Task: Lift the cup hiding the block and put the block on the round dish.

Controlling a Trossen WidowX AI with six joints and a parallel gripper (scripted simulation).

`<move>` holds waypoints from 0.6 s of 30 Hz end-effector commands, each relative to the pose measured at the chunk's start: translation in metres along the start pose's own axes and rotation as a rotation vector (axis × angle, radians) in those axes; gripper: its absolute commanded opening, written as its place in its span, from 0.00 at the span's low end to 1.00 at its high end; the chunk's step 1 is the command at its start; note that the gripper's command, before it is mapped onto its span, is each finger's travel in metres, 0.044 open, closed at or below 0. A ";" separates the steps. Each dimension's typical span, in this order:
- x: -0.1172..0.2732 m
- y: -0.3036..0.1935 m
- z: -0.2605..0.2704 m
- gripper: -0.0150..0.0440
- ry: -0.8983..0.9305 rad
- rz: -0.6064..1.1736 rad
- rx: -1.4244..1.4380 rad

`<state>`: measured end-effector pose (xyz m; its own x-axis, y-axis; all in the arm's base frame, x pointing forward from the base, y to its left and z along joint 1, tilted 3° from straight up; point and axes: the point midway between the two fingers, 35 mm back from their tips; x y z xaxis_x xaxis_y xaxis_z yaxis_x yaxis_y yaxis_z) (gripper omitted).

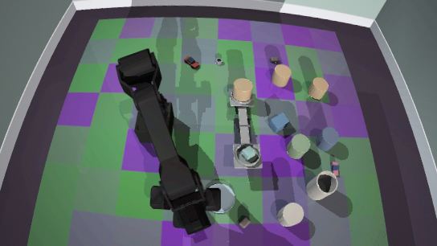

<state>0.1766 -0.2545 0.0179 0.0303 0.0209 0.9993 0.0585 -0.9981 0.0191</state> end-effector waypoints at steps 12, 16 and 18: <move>-0.037 0.000 -0.001 0.25 -0.001 -0.005 0.007; -0.042 0.001 -0.001 0.25 -0.001 -0.005 0.007; -0.046 0.001 -0.001 0.25 -0.001 -0.005 0.007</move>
<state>0.1757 -0.2567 -0.0216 0.0239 0.0299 0.9993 0.0627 -0.9976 0.0284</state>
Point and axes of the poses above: the point midway between the two fingers, 35 mm back from their tips, its own x axis back along the fingers, its own z axis across the jaws, y = z × x, and after that the axes turned 9 degrees about -x, right-handed
